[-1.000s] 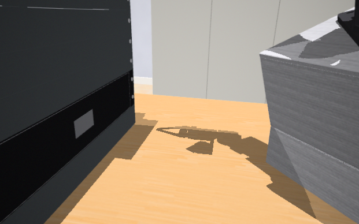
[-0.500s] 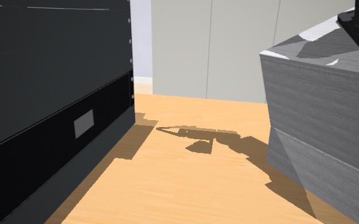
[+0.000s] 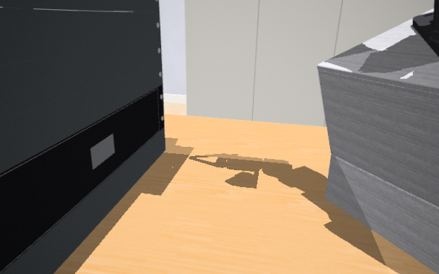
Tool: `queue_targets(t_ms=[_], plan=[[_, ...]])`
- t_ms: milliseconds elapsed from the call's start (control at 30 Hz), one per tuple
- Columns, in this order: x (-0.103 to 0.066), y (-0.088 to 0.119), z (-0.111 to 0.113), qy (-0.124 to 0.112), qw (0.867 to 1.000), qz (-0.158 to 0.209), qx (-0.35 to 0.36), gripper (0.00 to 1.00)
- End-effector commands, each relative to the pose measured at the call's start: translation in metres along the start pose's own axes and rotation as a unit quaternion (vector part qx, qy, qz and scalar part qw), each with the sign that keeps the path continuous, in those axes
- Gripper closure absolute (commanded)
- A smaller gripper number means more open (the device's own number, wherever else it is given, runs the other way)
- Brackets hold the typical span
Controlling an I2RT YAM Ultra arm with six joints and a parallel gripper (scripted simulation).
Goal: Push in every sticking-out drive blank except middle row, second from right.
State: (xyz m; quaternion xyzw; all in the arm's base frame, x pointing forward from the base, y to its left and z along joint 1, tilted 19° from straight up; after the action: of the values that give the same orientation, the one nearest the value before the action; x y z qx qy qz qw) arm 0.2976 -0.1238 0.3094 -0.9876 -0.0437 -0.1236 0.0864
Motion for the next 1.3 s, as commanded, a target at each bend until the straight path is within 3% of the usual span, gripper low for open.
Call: queue_targets(t_ms=[0, 67, 433, 1267], plan=[[0.011, 0.004, -0.009, 0.004, 1.000, 0.006, -0.001, 1.00], [0.011, -0.001, -0.016, 0.012, 1.000, 0.002, -0.010, 1.00], [0.014, 0.004, -0.009, 0.004, 1.000, 0.006, -0.001, 1.00], [0.031, 0.003, -0.018, 0.009, 1.000, 0.003, -0.004, 1.00]])
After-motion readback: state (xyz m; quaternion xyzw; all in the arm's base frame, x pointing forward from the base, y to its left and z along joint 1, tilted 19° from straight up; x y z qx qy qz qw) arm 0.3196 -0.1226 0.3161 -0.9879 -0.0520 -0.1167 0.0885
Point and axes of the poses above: the point where the finger pads meet when closed, its own x axis out along the fingers, its own z axis across the jaws, y = z × x, the point moved 1 cm from there along -x, back along the fingers, and after that the axes turned 2 degrees about -x, right-handed, at the moved point
